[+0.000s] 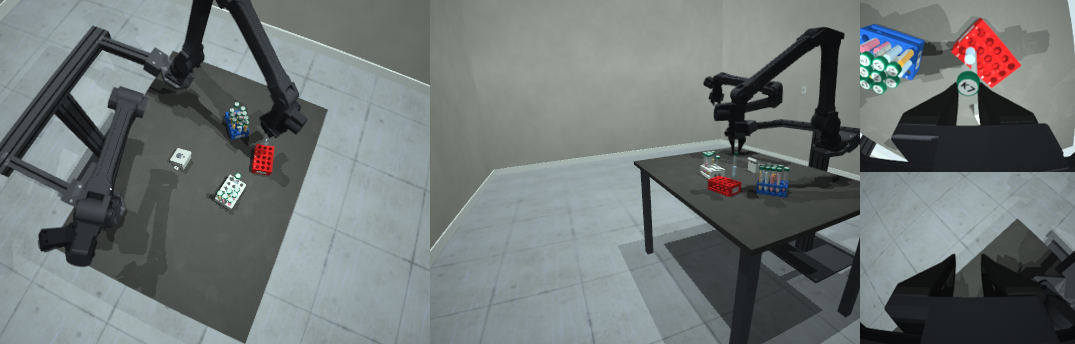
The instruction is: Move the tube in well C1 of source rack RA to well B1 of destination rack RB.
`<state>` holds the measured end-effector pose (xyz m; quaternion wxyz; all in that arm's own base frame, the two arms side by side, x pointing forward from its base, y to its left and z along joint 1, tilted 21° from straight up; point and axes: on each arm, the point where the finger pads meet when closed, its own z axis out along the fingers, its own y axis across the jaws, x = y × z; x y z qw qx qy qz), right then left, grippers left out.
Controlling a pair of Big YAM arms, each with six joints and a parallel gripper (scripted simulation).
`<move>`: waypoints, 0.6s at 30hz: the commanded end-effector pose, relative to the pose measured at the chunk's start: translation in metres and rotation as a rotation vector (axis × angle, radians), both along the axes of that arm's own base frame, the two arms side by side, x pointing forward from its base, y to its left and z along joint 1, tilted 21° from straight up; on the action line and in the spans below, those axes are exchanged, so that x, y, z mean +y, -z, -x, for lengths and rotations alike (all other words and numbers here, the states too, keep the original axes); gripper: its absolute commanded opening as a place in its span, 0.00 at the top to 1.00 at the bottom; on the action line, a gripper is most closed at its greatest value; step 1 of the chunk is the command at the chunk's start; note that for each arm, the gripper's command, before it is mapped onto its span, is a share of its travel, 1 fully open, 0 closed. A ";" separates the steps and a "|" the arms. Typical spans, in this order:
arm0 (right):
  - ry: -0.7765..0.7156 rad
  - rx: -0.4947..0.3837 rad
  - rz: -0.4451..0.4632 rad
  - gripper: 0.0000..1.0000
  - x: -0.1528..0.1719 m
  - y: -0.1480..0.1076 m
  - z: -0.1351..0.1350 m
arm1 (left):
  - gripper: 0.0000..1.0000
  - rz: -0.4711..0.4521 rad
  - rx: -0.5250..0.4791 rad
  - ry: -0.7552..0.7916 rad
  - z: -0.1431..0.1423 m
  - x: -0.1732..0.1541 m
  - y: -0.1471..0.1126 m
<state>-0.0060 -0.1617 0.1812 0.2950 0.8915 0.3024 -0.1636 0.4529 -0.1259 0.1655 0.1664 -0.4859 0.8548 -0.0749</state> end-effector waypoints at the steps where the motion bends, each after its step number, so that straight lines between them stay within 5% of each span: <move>1: 0.000 -0.008 0.033 0.70 -0.002 -0.016 -0.001 | 1.00 0.012 -0.034 0.004 0.007 -0.008 -0.010; 18: 0.000 -0.008 0.033 0.70 -0.002 -0.016 -0.001 | 1.00 0.013 -0.032 0.004 0.029 -0.015 -0.001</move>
